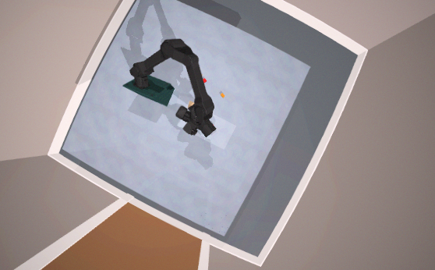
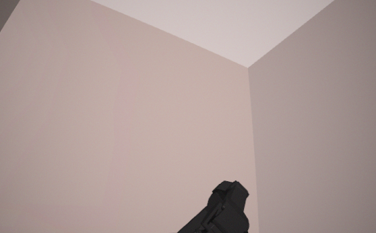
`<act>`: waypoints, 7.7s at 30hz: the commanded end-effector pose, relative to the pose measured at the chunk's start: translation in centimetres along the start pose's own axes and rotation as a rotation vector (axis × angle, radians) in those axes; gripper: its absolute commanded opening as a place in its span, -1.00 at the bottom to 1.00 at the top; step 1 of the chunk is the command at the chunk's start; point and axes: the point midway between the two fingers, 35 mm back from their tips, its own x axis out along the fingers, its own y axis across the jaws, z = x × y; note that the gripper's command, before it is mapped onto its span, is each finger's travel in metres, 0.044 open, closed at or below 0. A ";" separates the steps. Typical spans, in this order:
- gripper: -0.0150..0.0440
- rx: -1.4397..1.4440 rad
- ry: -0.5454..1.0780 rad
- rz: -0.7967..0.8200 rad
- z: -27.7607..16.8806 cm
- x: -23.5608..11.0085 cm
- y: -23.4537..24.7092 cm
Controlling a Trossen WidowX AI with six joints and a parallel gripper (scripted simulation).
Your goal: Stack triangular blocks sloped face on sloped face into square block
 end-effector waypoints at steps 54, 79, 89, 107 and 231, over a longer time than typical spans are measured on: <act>-0.49 1.324 0.175 -0.086 -3.4 -4.1 0.6; -0.49 1.323 0.176 -0.089 -9.1 -6.6 -0.2; -0.49 1.324 0.177 -0.090 -9.4 -2.7 -1.0; -0.49 1.324 0.178 -0.092 -10.0 2.4 -2.0; -0.49 1.335 0.172 -0.084 -10.3 4.9 -2.6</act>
